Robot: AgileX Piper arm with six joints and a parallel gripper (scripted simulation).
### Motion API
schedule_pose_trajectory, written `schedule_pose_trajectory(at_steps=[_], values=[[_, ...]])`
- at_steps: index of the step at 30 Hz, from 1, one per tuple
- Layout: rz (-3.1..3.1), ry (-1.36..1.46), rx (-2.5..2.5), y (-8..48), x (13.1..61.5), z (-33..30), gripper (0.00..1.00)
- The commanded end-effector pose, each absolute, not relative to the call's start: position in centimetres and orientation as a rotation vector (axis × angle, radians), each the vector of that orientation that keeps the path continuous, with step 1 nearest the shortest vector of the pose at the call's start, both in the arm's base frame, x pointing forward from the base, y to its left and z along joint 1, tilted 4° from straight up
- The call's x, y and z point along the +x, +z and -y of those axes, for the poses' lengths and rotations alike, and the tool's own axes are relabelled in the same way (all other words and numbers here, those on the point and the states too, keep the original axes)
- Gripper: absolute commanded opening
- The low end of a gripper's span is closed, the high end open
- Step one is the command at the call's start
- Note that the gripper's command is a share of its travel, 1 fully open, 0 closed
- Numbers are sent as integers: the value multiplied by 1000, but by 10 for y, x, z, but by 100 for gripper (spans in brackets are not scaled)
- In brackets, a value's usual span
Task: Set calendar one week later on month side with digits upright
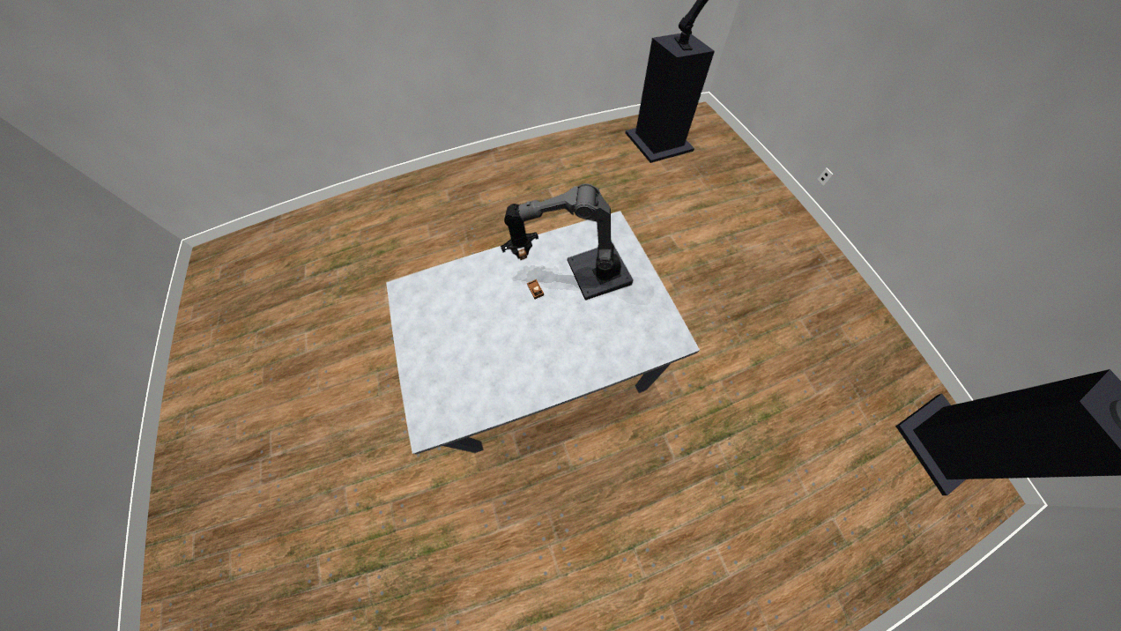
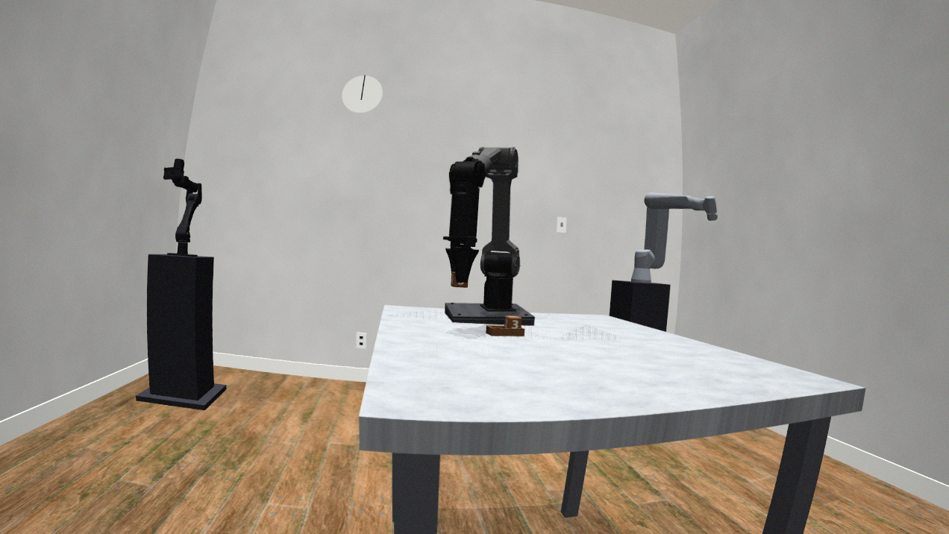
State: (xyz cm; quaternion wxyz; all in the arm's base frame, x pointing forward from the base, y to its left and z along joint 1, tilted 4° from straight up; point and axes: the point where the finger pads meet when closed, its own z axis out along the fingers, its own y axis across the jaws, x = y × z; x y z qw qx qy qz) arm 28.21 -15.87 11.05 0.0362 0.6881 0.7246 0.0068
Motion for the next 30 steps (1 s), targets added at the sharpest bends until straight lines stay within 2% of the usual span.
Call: schedule_pose_trajectory(at_steps=[1,6,10,14,30], values=[[-2224,23,2109,112,283,159,34],[-2224,22,2110,112,283,151,34],[-2230,21,2105,117,279,86,34],[-2231,22,2103,118,275,70,34],[-2233,21,2105,115,275,69,34]])
